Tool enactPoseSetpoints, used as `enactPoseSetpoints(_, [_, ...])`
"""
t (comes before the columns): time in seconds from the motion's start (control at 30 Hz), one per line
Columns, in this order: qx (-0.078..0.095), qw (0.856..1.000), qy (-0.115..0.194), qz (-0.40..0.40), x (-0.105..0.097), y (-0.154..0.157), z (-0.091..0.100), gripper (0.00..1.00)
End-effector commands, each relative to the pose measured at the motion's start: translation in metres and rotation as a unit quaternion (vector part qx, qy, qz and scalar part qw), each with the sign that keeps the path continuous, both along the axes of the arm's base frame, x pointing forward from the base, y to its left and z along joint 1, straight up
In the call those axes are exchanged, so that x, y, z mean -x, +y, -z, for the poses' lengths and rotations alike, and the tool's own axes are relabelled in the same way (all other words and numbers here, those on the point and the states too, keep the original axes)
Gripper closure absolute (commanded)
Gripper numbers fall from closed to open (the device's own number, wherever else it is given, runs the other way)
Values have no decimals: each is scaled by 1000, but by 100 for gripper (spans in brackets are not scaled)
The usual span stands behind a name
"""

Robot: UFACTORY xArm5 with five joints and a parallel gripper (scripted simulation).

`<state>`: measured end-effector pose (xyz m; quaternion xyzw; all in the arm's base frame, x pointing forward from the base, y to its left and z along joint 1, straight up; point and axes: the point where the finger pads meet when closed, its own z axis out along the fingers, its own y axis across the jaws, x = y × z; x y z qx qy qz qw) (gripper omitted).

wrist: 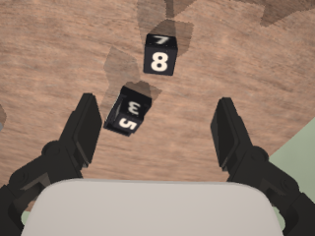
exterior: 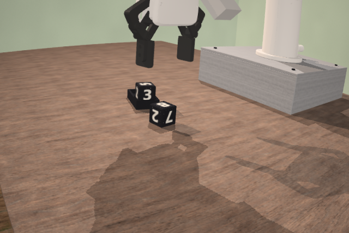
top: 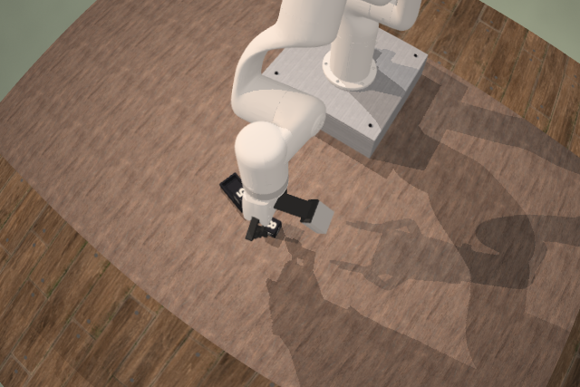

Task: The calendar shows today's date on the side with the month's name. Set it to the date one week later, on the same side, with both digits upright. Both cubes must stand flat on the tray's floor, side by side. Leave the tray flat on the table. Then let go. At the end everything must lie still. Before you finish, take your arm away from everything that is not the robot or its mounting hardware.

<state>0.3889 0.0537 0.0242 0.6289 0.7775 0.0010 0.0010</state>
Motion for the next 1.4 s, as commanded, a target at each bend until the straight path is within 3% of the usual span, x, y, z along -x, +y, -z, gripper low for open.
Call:
enactPoseSetpoints(0.0, [0,999,-2,35,-1,0,-1,0])
enactPoseSetpoints(0.1, [0,999,-2,35,-1,0,-1,0])
enactPoseSetpoints(0.13, [0,999,-2,35,-1,0,-1,51])
enactPoseSetpoints(1.37, [0,999,-2,35,-1,0,-1,51])
